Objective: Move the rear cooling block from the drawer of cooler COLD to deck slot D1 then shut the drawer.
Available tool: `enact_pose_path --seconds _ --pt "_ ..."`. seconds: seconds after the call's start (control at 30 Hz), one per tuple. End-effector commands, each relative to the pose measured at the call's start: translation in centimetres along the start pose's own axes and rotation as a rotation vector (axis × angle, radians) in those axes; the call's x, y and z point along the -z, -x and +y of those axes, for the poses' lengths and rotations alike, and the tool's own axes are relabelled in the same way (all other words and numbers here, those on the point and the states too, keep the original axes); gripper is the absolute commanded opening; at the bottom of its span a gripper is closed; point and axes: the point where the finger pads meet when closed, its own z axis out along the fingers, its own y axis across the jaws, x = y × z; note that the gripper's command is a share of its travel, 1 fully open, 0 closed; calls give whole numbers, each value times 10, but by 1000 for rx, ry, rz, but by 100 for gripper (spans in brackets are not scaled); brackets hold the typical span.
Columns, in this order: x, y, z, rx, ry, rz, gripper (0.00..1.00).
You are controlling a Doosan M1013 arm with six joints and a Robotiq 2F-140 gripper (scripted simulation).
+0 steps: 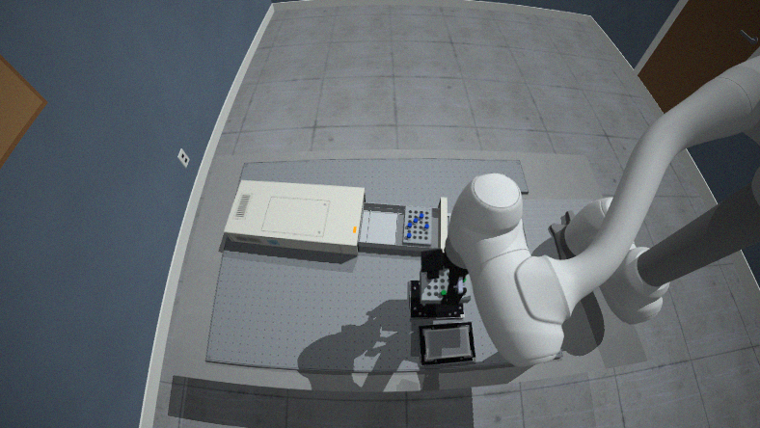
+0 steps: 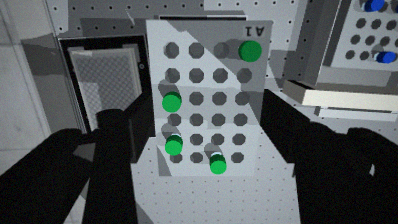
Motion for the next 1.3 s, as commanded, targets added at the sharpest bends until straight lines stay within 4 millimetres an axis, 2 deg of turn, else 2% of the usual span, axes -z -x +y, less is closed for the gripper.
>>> enact_pose_path --seconds 0.0,0.83,1.27 --pt "1 0 0 0 -1 1 10" --pt "1 0 0 0 -1 1 10" --pt "-47 0 0 0 -1 1 10"
